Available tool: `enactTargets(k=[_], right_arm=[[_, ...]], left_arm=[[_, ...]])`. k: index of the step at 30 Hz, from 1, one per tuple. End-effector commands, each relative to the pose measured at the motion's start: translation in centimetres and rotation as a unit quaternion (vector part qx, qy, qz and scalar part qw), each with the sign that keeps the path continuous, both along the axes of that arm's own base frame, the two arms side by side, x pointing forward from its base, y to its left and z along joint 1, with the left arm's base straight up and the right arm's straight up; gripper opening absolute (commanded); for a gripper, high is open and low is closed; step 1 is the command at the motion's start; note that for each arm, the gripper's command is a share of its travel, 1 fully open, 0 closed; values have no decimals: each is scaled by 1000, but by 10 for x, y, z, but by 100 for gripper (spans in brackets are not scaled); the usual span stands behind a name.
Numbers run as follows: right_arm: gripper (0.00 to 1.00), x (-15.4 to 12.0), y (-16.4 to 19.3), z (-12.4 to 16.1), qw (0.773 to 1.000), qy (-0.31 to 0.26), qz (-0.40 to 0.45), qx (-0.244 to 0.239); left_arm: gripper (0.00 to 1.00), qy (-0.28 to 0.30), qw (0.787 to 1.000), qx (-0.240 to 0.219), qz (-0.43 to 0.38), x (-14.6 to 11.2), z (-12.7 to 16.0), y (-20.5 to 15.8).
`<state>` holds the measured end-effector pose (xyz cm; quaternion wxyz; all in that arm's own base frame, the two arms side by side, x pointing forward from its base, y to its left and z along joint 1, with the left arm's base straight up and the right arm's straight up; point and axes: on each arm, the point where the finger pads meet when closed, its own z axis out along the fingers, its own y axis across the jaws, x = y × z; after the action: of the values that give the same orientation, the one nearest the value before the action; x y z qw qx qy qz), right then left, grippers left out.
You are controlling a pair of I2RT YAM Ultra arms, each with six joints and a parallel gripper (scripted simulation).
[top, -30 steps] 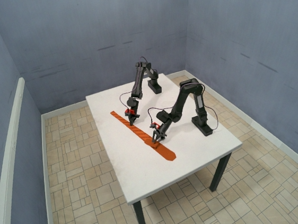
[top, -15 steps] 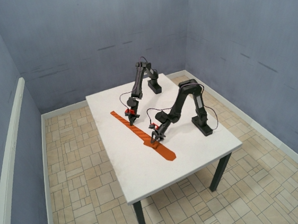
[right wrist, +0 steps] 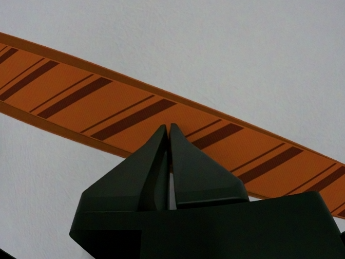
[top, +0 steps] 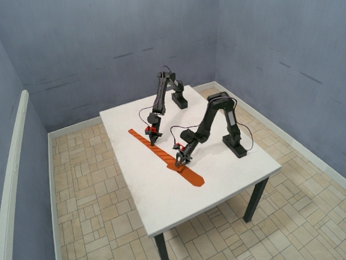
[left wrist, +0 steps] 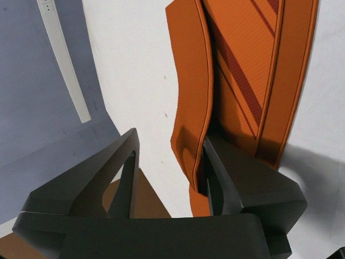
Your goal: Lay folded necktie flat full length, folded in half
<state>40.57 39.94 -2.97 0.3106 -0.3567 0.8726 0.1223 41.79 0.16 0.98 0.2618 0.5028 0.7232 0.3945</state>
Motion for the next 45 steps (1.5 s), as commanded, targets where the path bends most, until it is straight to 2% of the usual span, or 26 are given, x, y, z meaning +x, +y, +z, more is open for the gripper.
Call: enactTargets(k=[1,45], right_arm=[[4,0,1,2,1000,-3,1,9],[4,0,1,2,1000,-3,1,9]], left_arm=[[43,-15,1000,-4,1,12,10,0],[43,-15,1000,-4,1,18,10,4]])
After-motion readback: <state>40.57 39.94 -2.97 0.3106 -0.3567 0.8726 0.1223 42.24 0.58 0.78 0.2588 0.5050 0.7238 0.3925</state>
